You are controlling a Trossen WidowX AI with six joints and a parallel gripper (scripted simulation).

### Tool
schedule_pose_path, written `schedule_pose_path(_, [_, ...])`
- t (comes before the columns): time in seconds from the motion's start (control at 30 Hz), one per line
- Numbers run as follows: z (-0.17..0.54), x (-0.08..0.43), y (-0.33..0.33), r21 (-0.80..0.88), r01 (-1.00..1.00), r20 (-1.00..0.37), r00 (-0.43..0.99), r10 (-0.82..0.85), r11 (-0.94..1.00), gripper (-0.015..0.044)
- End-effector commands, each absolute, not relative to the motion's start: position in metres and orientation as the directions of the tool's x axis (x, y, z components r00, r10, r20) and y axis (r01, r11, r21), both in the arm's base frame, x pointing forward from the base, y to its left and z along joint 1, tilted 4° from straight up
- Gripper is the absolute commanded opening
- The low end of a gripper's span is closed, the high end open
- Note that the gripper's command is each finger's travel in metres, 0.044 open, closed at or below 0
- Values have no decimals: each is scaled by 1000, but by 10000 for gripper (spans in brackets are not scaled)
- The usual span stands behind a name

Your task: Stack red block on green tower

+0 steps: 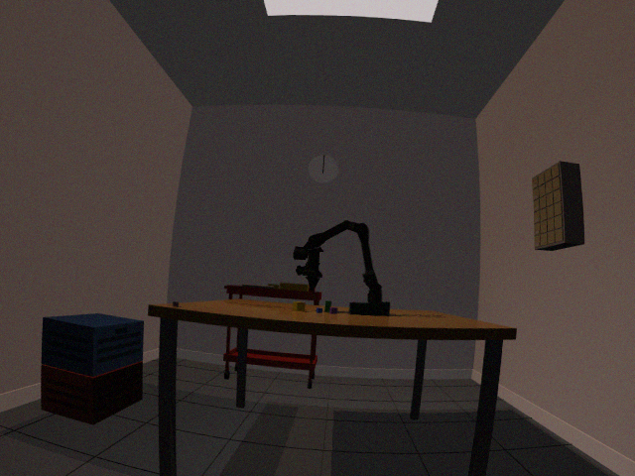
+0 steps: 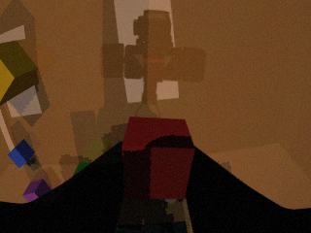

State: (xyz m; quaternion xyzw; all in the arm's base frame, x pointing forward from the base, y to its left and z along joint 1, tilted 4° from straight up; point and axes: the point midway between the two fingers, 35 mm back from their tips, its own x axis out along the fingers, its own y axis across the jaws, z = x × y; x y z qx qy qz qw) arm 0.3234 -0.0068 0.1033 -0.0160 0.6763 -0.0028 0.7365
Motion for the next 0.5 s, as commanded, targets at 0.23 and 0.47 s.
schedule_pose_path(0.23, [127,322,-6,-27,-18,-995,95,-25,999,0])
schedule_pose_path(0.47, [131,306,8,-21,-16,-995,94,-20,1000,0])
